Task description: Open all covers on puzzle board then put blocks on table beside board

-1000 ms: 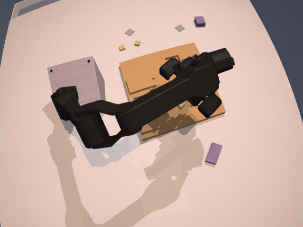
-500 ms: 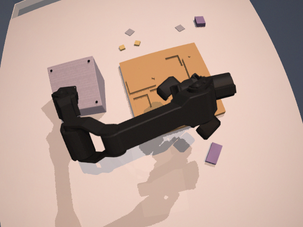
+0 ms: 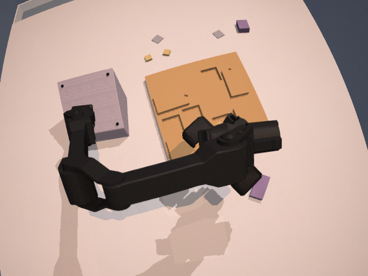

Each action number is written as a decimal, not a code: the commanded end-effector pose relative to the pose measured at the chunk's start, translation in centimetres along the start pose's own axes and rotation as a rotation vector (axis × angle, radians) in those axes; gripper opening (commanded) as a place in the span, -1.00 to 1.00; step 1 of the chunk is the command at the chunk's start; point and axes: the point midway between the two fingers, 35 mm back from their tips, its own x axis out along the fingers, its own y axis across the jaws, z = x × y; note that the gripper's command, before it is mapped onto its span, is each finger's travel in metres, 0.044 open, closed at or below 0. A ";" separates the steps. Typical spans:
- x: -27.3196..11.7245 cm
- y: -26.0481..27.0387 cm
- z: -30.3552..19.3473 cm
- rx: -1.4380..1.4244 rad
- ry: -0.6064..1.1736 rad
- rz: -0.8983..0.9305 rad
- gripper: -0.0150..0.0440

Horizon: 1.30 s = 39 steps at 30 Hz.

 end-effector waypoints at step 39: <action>4.8 -1.6 -3.0 -0.004 0.016 -0.012 -0.22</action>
